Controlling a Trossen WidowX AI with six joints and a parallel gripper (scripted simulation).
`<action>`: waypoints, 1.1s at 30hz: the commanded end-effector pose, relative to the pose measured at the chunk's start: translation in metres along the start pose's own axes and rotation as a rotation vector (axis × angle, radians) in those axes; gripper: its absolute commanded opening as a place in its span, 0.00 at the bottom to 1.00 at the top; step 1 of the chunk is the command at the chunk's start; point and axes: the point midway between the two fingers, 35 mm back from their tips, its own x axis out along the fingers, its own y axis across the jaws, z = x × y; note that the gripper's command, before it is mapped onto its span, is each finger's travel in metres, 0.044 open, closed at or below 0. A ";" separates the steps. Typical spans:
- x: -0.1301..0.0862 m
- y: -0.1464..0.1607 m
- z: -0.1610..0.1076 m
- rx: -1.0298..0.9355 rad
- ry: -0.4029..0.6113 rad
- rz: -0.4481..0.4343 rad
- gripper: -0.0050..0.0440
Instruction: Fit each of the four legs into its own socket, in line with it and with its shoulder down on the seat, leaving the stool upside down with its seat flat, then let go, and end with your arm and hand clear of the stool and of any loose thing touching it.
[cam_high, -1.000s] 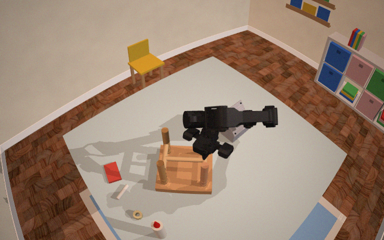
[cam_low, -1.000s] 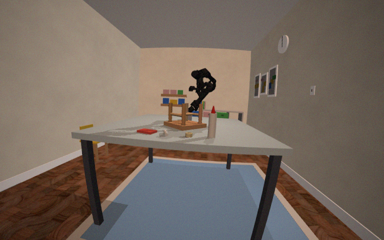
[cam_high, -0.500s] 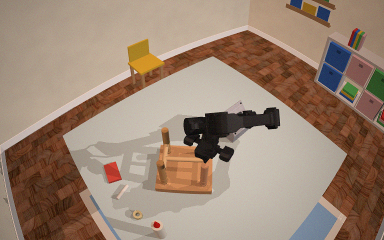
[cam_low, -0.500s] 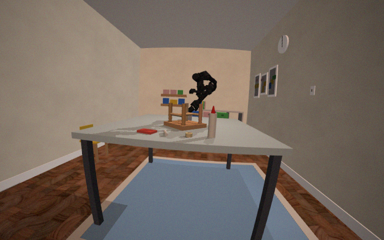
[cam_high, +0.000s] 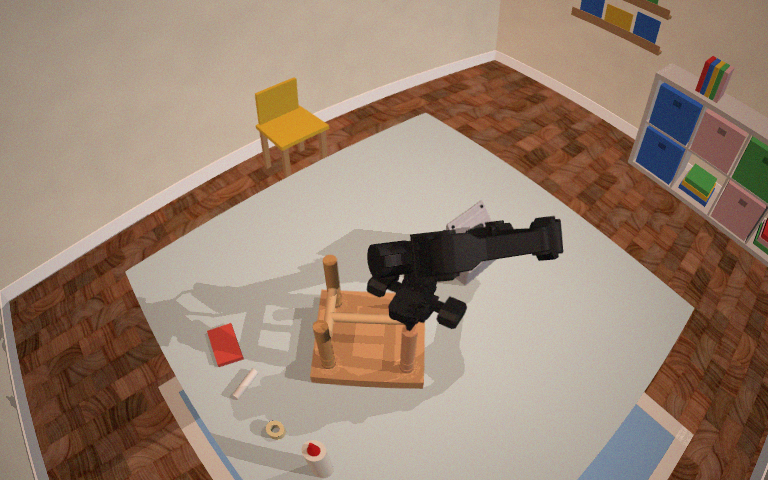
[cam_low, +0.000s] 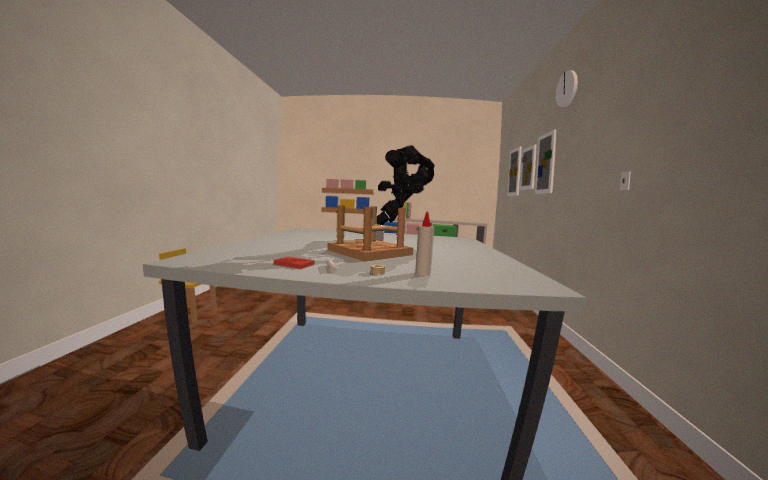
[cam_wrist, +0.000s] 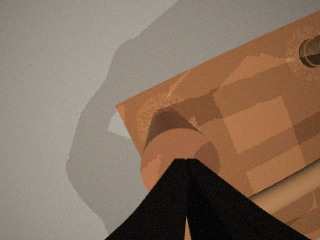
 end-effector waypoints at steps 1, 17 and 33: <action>0.003 0.001 -0.002 0.002 0.005 0.003 0.10; 0.017 0.001 -0.005 0.002 0.005 0.002 0.10; 0.030 0.001 -0.009 0.002 0.005 0.003 0.10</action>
